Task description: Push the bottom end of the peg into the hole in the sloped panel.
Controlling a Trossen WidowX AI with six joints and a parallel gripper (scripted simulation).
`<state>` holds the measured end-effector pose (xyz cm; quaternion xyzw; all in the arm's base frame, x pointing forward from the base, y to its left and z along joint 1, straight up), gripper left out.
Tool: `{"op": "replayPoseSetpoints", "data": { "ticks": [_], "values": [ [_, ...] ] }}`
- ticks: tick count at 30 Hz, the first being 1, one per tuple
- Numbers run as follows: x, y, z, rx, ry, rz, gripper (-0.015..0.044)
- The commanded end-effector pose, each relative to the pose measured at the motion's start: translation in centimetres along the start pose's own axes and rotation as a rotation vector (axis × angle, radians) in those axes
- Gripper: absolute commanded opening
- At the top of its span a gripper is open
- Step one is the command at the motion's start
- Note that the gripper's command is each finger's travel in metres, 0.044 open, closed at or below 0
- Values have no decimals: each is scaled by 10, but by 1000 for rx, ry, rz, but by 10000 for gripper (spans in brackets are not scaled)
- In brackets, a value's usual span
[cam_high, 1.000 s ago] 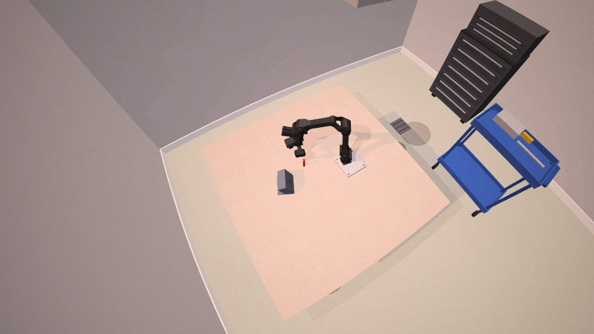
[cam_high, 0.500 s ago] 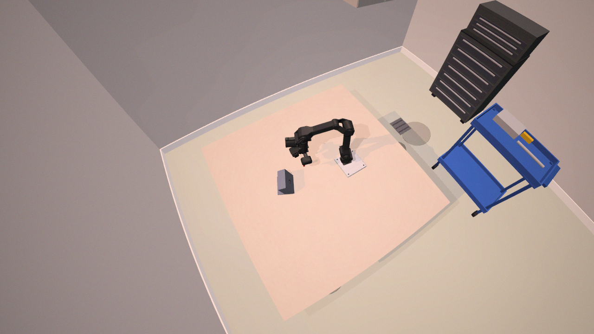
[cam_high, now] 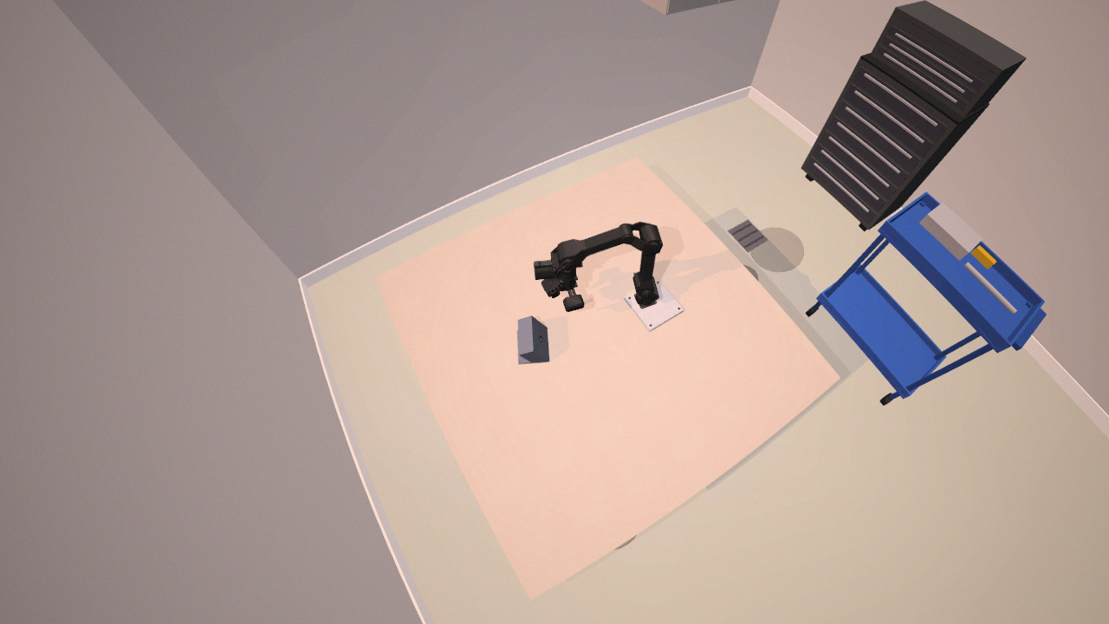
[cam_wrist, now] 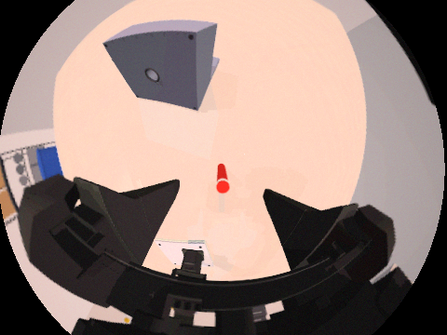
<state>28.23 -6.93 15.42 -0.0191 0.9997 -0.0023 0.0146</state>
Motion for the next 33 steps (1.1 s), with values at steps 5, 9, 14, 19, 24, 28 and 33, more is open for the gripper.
{"op": "replayPoseSetpoints", "data": {
  "ticks": [5,9,14,19,24,28,33],
  "values": [
    [0,0,14,2,4,3,440],
    [0,0,21,2,4,3,440],
    [0,0,29,2,4,3,440],
    [0,0,37,2,4,3,440],
    [1,0,45,2,4,3,440],
    [2,0,49,2,4,3,440],
    [2,0,45,1,-1,0,361]
  ]
}}
Point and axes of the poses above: the point midway between the two fingers, 35 mm back from their tips, its own z axis out along the fingers, its own y axis across the jaws, x = y × z, the point moved 4 cm from there along -z, back along the fingers, and after that the axes turned 6 degrees about -z, right-handed, at the moved point
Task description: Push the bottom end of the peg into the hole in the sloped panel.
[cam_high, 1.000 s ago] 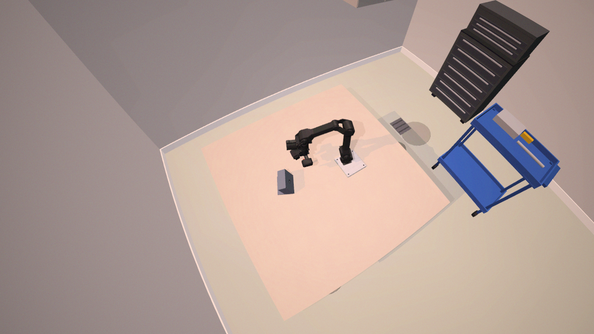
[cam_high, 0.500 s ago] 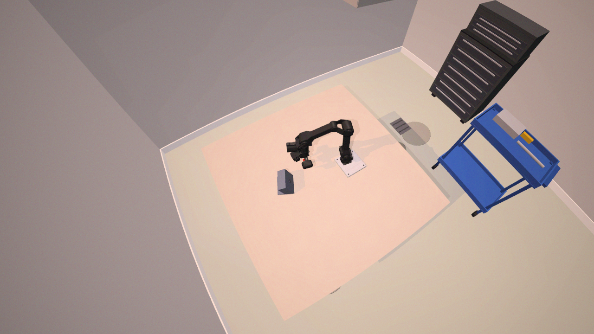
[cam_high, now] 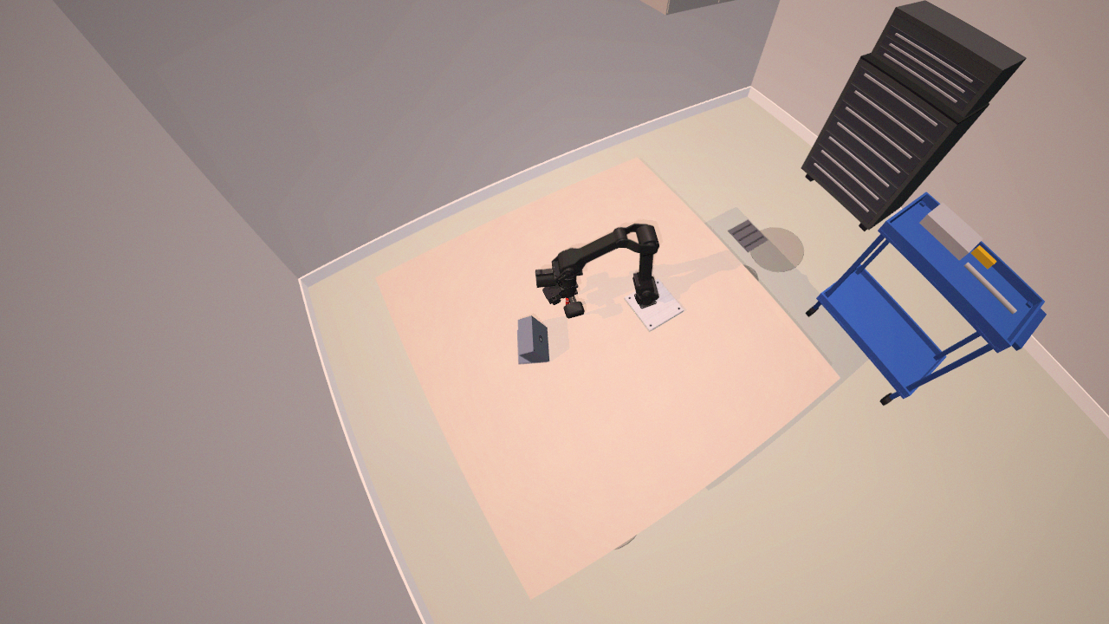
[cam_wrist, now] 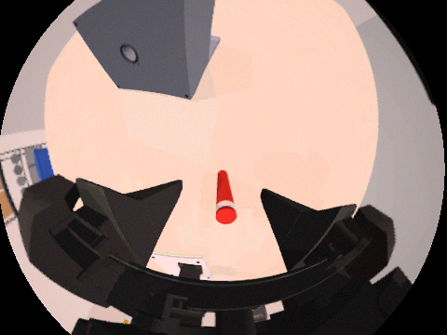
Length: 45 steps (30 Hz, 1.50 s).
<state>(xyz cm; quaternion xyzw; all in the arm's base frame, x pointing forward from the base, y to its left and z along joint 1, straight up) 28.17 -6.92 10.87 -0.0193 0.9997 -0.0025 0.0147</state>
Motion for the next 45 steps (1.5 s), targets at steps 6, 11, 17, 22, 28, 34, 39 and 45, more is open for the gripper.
{"op": "replayPoseSetpoints", "data": {
  "ticks": [6,11,17,22,28,34,39,45],
  "values": [
    [0,0,0,0,-1,0,204],
    [0,0,0,0,-1,0,72],
    [0,0,0,0,-1,0,13],
    [0,0,-2,0,-1,0,0],
    [-2,-1,-19,1,0,1,0],
    [-4,-1,-41,1,1,1,0],
    [-4,-1,-58,1,2,2,0],
    [-4,0,-76,2,3,3,0]
  ]
}}
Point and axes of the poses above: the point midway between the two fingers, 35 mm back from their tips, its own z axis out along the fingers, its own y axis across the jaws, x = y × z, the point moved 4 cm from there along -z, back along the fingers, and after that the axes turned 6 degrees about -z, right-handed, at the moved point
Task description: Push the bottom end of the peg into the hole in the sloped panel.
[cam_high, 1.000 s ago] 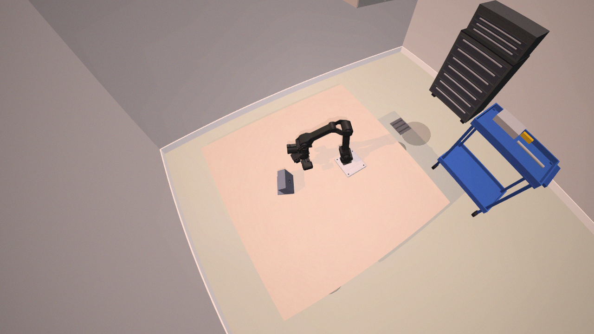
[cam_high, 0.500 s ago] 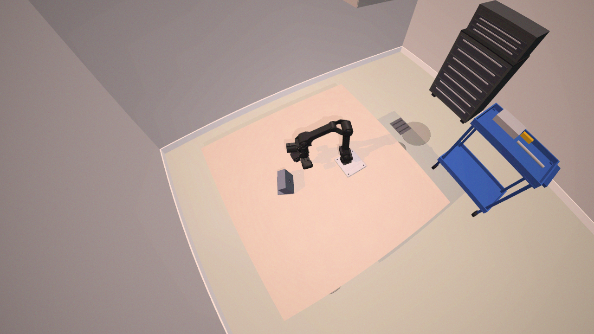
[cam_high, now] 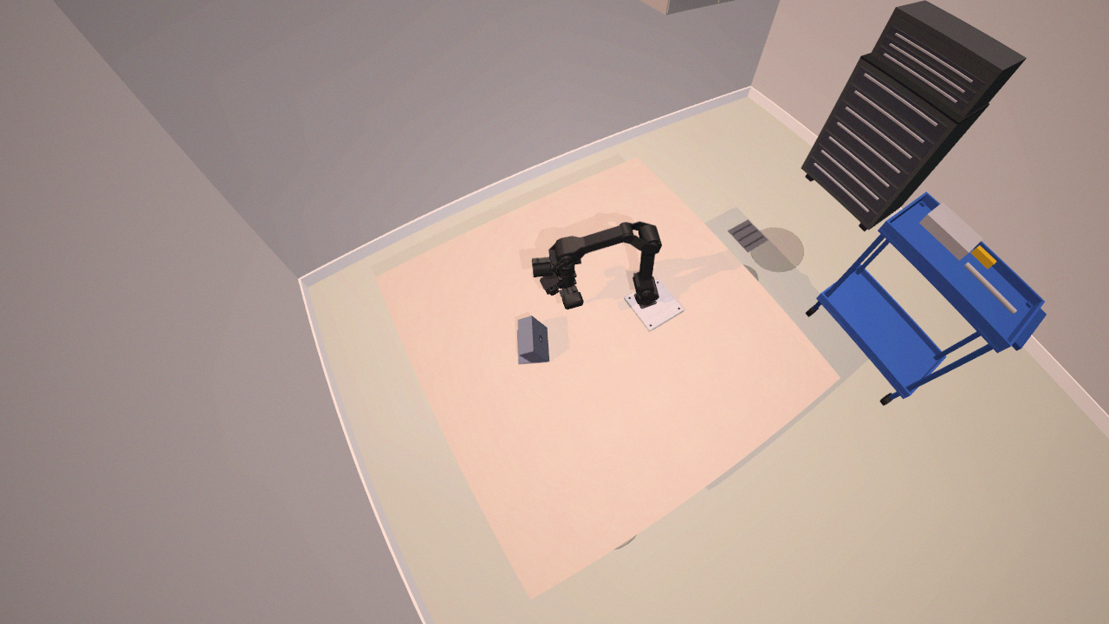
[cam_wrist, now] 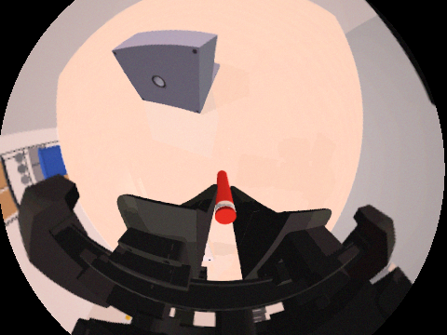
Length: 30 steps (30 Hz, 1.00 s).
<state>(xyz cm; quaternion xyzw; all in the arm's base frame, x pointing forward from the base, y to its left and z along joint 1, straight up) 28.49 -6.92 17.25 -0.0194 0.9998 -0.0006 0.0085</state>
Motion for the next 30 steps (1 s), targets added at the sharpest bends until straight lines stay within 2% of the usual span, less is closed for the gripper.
{"op": "replayPoseSetpoints", "data": {
  "ticks": [1,30],
  "values": [
    [1,0,-15,6,-9,3,0],
    [-7,20,-4,120,-99,-15,0]
  ]
}}
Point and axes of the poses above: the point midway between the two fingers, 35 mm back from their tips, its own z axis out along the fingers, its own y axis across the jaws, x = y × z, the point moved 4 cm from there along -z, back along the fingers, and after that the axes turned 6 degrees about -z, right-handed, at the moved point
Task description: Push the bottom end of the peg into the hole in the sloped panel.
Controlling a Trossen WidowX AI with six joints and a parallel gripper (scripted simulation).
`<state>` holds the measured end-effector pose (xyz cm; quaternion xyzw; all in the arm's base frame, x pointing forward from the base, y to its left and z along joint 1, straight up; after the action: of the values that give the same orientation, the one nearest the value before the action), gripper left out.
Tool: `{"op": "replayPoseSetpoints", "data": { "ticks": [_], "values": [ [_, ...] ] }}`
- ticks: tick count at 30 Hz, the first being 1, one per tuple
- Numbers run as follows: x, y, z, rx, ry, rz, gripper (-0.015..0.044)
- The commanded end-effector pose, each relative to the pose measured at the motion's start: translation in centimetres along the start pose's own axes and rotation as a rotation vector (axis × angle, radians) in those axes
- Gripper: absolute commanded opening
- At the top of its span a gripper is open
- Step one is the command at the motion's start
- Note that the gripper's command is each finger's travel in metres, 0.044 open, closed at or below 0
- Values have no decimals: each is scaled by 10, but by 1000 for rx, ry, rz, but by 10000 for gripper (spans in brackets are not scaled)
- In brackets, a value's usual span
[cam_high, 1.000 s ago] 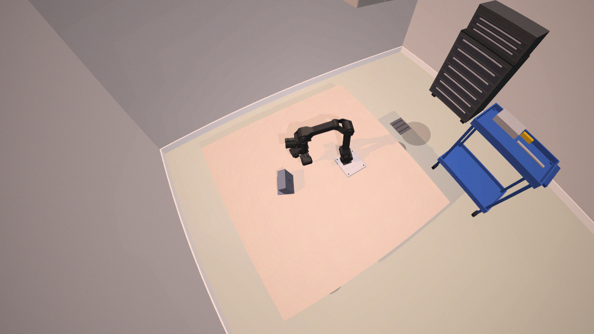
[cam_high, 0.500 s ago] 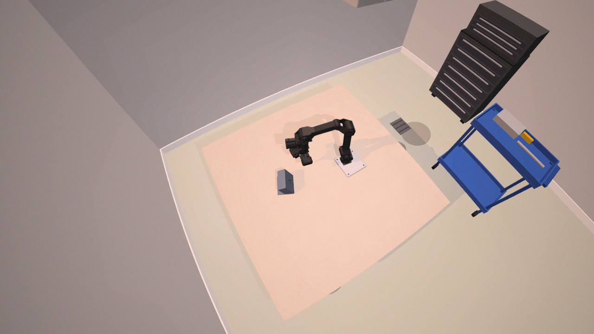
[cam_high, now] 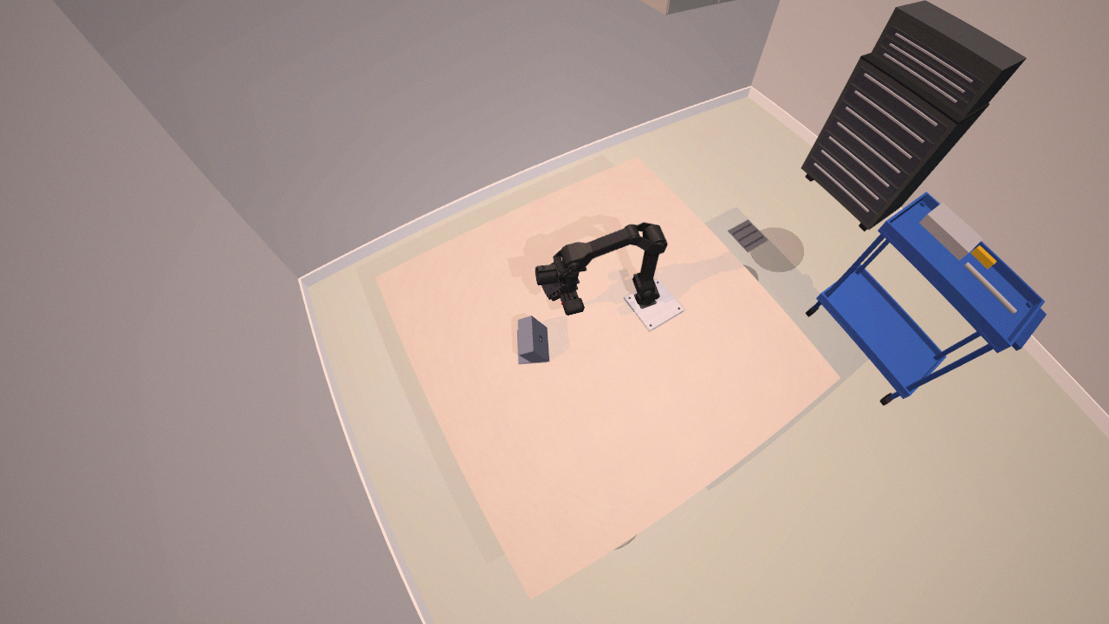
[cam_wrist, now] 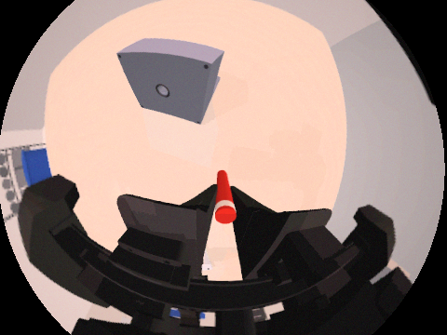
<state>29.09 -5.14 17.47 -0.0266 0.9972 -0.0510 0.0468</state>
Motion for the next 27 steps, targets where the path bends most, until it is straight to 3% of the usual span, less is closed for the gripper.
{"op": "replayPoseSetpoints", "data": {
  "ticks": [1,27],
  "values": [
    [-1,4,-1,22,-28,0,0],
    [-5,27,7,123,-148,-4,0]
  ]
}}
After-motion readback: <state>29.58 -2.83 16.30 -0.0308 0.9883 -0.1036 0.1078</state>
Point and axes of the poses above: the point midway between the two fingers, 35 mm back from their tips, its own z axis out along the fingers, its own y axis across the jaws, x = y × z, the point moved 4 cm from there along -z, back along the fingers, and after that the axes turned 6 degrees about -z, right-handed, at the moved point
